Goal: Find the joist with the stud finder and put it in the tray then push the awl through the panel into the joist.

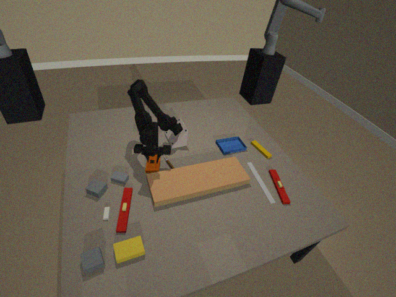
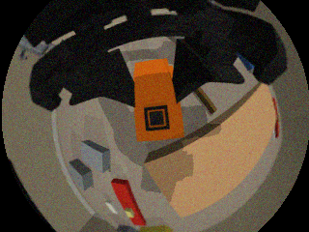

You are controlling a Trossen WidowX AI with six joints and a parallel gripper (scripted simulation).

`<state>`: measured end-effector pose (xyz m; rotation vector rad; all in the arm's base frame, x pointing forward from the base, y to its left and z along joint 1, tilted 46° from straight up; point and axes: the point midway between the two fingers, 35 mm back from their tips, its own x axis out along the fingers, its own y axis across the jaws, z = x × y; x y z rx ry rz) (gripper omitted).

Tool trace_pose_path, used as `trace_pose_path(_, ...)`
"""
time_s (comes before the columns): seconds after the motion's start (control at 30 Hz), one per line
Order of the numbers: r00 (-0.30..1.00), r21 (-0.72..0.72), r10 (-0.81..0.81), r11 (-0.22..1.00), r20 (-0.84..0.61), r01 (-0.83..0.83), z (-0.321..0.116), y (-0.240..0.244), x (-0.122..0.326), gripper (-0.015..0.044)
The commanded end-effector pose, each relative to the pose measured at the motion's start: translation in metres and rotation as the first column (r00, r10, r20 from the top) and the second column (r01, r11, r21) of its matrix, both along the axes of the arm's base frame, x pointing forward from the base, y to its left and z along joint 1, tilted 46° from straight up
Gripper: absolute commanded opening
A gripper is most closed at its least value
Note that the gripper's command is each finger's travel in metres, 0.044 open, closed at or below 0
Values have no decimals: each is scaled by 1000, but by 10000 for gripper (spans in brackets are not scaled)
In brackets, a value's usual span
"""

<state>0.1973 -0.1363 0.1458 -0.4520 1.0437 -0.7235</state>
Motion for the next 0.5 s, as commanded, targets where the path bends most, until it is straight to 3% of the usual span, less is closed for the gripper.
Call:
trace_pose_path(0.0, 1000, 6, -4, 1000, 10, 4, 11, 10, 3, 0)
trace_pose_path(0.47, 1000, 2, -5, 1000, 5, 5, 46, 46, -2, 0)
